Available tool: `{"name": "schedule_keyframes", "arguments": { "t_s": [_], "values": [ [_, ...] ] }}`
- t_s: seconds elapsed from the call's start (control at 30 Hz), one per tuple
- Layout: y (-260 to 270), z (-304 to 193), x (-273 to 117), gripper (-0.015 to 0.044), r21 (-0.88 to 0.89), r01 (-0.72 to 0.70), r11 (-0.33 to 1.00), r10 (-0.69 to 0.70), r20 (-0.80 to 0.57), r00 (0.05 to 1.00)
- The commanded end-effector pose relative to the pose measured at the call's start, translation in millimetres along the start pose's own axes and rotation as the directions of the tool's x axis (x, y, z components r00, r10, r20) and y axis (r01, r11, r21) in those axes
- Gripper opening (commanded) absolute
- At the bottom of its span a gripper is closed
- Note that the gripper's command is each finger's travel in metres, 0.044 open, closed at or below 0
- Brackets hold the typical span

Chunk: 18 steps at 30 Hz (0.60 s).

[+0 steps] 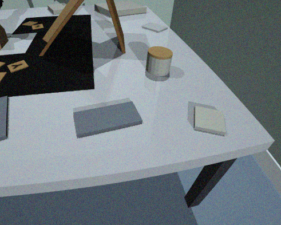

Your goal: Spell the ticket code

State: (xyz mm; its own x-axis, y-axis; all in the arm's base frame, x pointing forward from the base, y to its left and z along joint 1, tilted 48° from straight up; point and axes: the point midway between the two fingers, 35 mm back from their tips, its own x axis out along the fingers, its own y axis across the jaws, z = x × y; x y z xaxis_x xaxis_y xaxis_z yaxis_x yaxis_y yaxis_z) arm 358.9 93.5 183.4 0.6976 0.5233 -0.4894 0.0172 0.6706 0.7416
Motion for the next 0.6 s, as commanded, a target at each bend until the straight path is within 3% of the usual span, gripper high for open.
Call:
{"name": "schedule_keyframes", "arguments": {
  "t_s": [0.0, 0.57],
  "values": [
    [-2.6, 0.4, -0.2, 0.0000, -0.003, -0.001, 1.000, 0.001, 0.001, 1.000],
    [-11.2, 1.1, -0.4, 0.0000, -0.003, 0.000, 1.000, 0.000, 0.001, 1.000]
  ]
}}
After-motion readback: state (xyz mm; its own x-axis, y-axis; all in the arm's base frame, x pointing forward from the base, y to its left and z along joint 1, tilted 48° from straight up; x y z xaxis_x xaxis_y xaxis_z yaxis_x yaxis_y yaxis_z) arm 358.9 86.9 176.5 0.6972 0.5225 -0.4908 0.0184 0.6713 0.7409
